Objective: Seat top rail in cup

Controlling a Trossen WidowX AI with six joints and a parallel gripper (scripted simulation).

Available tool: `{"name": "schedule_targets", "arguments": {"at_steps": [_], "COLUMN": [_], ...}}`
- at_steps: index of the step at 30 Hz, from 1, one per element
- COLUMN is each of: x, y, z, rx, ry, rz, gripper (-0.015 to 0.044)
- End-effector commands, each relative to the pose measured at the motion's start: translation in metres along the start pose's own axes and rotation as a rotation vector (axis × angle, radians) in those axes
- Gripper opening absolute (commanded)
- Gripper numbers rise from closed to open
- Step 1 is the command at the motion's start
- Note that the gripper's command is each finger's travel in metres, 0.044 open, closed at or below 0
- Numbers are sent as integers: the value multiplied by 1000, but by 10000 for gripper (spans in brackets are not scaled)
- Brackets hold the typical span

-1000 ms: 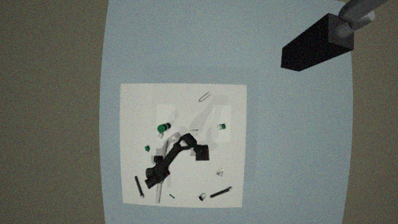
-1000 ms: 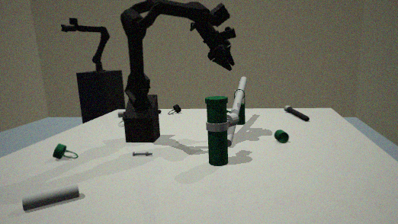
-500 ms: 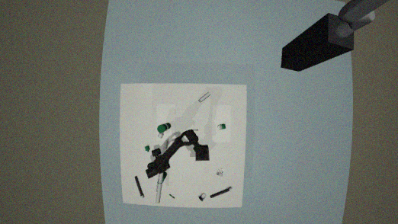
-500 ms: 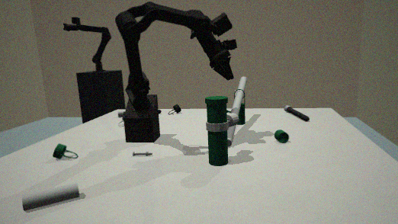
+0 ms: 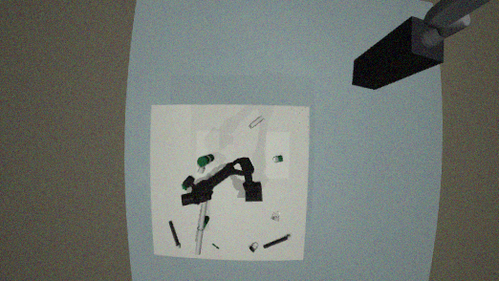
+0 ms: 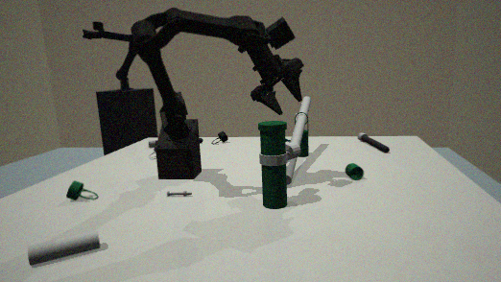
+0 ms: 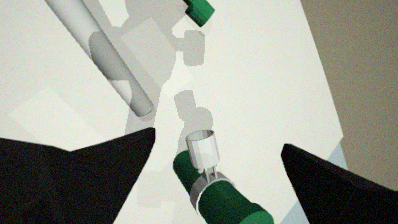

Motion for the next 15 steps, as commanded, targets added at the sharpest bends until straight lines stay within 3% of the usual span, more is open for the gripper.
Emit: {"name": "schedule_targets", "arguments": {"at_steps": [1, 10, 15], "x": [-22, -22, -11], "y": [-29, -29, -35], "z": [10, 10, 36], "rx": [82, 82, 81], "ry": [-39, -39, -35], "rz": [-295, -295, -294], "gripper": [440, 440, 440]}}
Point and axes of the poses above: the point midway between the two fingers, 35 mm back from their tips, its own z axis out along the fingers, its own x axis across the jaws, y = z × x, the point moved 5 cm from there along -z, back along the fingers, and after that the axes turned 11 degrees about z, right-handed, at the moved point
